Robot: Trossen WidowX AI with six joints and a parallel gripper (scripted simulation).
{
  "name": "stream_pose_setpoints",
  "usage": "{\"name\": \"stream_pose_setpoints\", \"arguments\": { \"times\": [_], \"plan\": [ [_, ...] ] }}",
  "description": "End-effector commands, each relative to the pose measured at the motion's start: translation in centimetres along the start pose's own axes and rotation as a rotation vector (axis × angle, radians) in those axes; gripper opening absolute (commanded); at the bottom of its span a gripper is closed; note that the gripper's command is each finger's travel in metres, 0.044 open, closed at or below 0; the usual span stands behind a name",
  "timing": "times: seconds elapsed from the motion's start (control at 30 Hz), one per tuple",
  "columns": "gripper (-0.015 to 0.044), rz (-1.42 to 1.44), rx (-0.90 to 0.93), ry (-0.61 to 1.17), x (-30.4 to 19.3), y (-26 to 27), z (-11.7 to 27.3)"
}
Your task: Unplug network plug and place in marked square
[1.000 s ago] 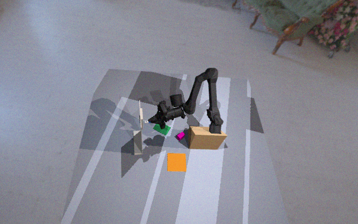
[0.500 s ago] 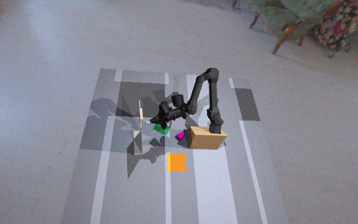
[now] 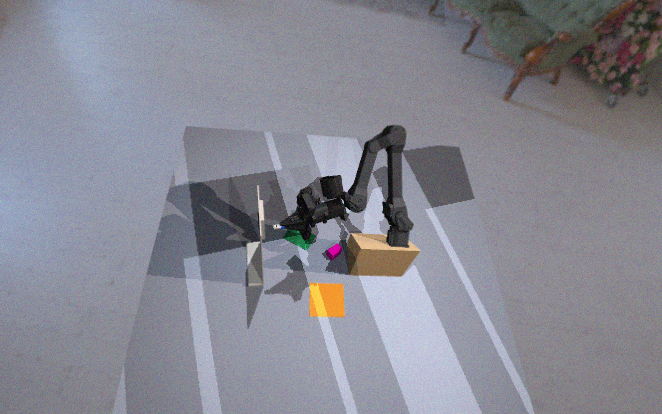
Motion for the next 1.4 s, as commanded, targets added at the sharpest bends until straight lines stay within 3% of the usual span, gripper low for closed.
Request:
{"name": "stream_pose_setpoints", "arguments": {
  "times": [0.0, 1.37],
  "plan": [
    [0.0000, -0.004, -0.001, -0.009, 0.0, 0.1, 0.3],
    [0.0000, -0.001, -0.001, 0.001, -1.3, 0.5, 2.0]
  ]
}}
Point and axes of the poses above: the point midway between the two fingers, 35 mm back from their tips, its own z axis back along the fingers, its own y axis across the jaws, x = y × z, the point moved 7 cm from there along z, back along the fingers, and after that the axes turned 9 degrees about z, right-handed, at the moved point
